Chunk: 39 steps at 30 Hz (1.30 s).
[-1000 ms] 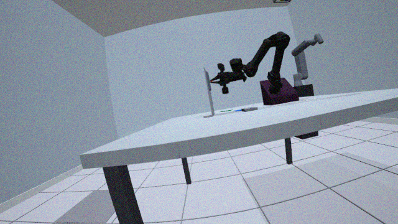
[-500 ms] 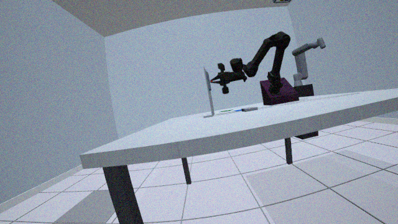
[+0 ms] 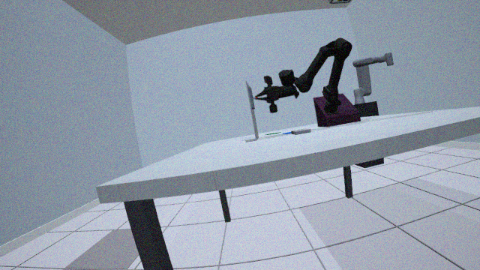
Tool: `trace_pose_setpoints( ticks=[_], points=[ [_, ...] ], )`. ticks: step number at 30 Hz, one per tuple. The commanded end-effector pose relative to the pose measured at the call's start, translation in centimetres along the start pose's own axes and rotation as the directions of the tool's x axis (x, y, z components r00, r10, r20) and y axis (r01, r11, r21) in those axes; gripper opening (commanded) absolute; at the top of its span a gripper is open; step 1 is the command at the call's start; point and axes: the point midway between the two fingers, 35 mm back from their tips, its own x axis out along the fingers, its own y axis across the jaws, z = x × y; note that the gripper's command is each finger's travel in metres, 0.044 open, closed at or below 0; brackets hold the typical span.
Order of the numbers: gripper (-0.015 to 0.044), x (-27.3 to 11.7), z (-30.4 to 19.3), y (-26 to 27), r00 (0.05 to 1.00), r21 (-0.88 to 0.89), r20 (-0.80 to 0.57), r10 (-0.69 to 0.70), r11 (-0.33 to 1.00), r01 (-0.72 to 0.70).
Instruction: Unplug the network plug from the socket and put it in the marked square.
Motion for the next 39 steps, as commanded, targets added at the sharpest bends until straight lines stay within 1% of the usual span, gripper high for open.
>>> trace_pose_setpoints(
  ticks=[1, 39],
  points=[
    [0.0000, -0.4, -0.1, 0.1, 1.000, -0.005, 0.001, 0.003, 1.000, -0.002],
    [0.0000, -2.2, -0.4, 0.1, 1.000, -0.005, 0.000, 0.003, 1.000, -0.003]
  ],
)
